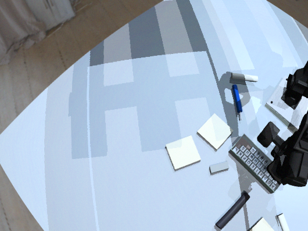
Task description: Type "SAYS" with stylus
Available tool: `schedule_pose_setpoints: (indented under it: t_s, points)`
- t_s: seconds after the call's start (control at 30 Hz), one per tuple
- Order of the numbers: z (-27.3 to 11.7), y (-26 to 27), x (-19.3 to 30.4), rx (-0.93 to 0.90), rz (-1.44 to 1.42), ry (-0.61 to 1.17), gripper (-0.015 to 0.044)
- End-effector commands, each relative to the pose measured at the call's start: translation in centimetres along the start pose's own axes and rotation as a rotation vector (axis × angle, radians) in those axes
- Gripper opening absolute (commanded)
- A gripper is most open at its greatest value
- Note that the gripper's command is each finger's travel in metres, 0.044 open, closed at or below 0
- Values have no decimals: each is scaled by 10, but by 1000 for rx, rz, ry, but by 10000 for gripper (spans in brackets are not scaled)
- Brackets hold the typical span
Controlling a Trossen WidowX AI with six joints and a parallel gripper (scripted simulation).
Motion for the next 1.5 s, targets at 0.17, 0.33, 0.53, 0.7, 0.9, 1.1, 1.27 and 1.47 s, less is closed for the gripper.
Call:
schedule_pose_setpoints:
  t_s: [0.17, 0.33, 0.53, 0.7, 0.9, 1.1, 1.27, 1.47]
  points:
    - [-2, 4, -3, -6, 6, -11, 0]
    - [-5, 4, -3, -6, 6, -11, 0]
    - [-63, 4, -2, -6, 6, -11, 0]
    - [-61, 3, -3, -6, 5, -11, 0]
    - [-56, 3, -3, -4, 2, -12, 26]
    - [-56, 3, -3, -4, 2, -12, 26]
    - [-56, 3, -3, -4, 2, -12, 0]
    - [-56, 3, -3, -4, 2, -12, 0]
Point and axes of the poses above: the point midway between the two fingers, 35 mm back from their tips, its own z axis out along the fingers, its own y axis across the jaws, x = y × z, the point moved 6 cm from there along -z, back along the fingers, and after that the axes turned 3 degrees about -z, right-handed, at the moved point
